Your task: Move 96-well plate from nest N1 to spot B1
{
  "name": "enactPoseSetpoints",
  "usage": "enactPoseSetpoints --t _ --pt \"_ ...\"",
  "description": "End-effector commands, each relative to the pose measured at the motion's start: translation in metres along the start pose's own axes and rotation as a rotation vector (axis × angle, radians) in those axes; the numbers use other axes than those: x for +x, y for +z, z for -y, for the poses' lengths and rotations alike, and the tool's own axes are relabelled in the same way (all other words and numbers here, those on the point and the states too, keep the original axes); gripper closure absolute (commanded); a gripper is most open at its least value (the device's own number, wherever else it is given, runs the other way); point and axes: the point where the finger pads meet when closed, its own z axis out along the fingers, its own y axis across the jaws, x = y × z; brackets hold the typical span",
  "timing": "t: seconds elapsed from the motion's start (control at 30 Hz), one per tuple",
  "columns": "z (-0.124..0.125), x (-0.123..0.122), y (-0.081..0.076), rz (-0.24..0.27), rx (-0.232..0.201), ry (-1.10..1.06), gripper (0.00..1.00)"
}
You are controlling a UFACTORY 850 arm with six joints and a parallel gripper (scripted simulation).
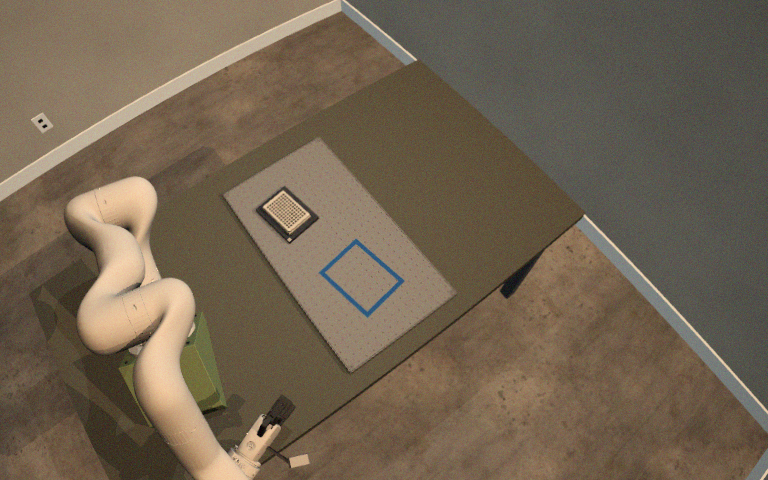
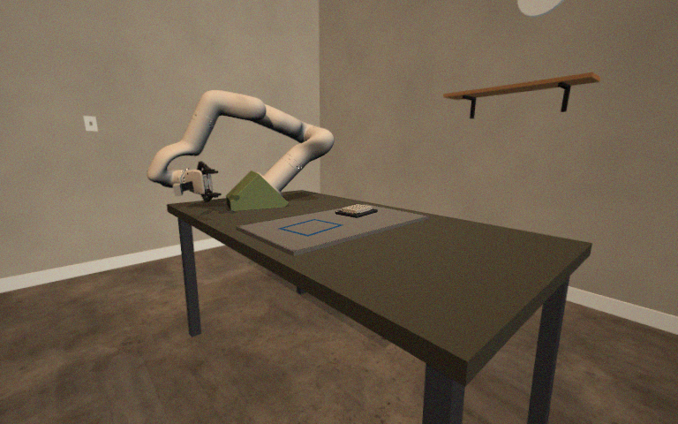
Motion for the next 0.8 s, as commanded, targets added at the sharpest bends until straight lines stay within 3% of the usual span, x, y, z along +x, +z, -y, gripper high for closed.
enactPoseSetpoints --t 0.0,0.53,0.67,0.77 --pt "0.001 0.000 0.000 0.000 0.000 -0.002 0.00" --pt "0.001 0.000 0.000 0.000 0.000 -0.002 0.00" --pt "0.011 0.003 0.017 0.029 -0.092 -0.095 0.00" --pt "0.015 0.004 0.025 0.030 -0.095 -0.098 0.00"
